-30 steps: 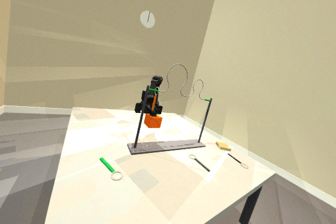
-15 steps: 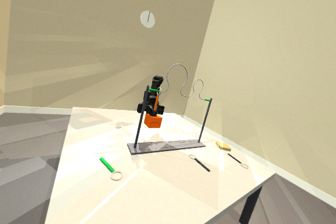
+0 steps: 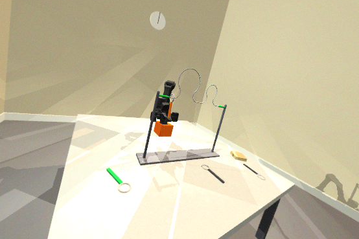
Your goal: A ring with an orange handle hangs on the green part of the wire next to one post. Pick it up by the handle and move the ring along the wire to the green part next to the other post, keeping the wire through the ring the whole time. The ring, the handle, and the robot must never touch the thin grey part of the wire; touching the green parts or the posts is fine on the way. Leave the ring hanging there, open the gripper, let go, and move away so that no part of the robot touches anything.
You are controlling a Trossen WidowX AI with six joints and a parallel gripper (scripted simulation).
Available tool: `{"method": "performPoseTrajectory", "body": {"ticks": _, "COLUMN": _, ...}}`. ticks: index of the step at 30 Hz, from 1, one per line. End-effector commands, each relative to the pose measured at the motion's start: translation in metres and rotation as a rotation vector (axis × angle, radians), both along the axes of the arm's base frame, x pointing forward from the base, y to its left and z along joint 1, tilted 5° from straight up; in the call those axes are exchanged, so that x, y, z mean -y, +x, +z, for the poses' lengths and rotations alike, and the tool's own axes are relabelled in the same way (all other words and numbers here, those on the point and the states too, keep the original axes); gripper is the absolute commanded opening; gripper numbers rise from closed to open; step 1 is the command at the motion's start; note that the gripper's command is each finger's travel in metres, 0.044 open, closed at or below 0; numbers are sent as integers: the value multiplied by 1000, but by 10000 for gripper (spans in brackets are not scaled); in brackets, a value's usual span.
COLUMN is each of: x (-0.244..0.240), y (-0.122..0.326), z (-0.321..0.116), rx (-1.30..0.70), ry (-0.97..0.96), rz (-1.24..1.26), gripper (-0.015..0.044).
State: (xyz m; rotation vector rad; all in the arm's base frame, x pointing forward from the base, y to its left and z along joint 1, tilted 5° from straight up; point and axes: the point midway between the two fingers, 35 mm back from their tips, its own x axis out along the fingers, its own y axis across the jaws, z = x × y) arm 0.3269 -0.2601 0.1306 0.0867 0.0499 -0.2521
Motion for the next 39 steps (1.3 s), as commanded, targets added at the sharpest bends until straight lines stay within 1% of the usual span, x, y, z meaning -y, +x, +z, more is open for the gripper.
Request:
{"method": "performPoseTrajectory", "body": {"ticks": 1, "x": -10, "y": 1, "z": 1, "rx": 11, "ry": 40, "rz": -4, "gripper": -150}}
{"method": "performPoseTrajectory", "body": {"ticks": 10, "x": -34, "y": 8, "z": 5, "rx": 41, "ry": 159, "rz": -11, "gripper": -150}}
{"method": "performPoseTrajectory", "body": {"ticks": 24, "x": -82, "y": 22, "z": 26, "rx": 116, "ry": 455, "rz": -27, "gripper": -150}}
{"method": "performPoseTrajectory", "body": {"ticks": 39, "x": -117, "y": 11, "z": 55, "rx": 35, "ry": 730, "rz": 26, "gripper": -150}}
